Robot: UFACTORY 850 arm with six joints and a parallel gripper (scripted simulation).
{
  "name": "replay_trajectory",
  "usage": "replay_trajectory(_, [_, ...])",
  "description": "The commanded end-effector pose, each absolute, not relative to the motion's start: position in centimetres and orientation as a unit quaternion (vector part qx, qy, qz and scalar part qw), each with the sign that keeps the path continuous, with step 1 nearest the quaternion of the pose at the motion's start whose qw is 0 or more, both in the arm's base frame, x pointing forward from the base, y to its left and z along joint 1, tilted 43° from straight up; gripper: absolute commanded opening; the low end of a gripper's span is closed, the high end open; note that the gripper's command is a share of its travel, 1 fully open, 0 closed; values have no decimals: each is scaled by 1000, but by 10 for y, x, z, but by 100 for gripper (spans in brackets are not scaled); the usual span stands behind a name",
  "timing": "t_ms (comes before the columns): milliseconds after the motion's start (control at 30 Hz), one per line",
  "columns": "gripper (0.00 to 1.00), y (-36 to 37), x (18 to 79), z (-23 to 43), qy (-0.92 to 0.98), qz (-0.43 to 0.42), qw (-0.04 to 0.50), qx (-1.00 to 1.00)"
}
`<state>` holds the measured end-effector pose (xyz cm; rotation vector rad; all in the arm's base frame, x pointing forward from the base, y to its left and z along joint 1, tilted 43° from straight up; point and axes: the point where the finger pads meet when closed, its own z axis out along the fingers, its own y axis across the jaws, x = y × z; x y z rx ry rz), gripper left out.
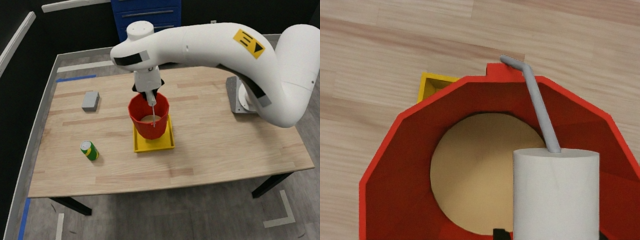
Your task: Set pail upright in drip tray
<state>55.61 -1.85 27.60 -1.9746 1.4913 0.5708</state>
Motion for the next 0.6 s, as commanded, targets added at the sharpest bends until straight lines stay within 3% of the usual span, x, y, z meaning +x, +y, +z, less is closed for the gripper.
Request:
replay_trajectory(0, [0,-19,557,277,561,214,297,-743])
replay_trajectory(567, [0,-17,557,274,561,214,297,-743])
